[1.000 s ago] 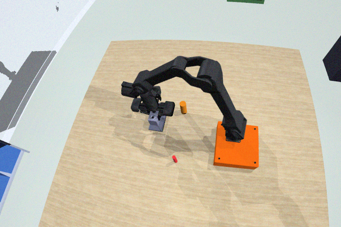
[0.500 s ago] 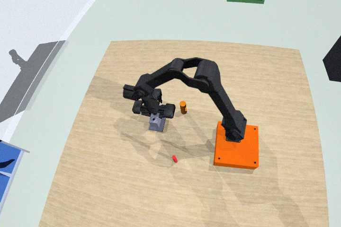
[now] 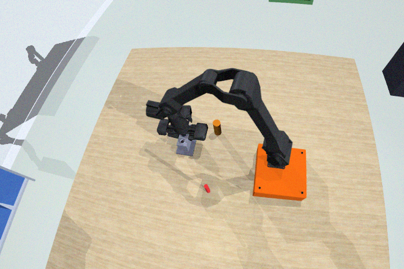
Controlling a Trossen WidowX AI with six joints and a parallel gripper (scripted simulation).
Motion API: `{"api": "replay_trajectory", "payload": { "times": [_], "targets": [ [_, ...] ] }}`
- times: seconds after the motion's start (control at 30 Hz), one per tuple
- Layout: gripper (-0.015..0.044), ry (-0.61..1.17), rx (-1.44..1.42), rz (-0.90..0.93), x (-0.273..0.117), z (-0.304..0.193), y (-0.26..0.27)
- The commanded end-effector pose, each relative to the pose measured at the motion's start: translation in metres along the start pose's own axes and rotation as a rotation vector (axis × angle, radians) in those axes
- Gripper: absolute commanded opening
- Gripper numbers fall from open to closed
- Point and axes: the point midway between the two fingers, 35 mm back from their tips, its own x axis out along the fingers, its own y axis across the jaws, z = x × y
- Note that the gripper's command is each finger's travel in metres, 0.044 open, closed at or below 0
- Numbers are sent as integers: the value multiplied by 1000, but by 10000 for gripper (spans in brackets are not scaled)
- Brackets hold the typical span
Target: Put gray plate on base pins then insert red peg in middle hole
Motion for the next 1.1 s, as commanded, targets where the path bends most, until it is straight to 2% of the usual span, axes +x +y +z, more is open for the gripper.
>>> {"api": "replay_trajectory", "payload": {
  "times": [0.0,0.3,0.5,0.67,0.73,0.97,1.07],
  "targets": [
    [210,0,0,2,-1,0,0],
    [440,0,0,2,-1,0,0],
    [440,-1,0,1,-11,0,2],
    [440,-3,-3,-2,-93,0,5],
    [440,-4,-4,-3,-114,-1,2],
    [440,-4,-4,-3,-118,-1,3],
    [440,-1,-66,-2,-120,-29,-4]
  ]
}}
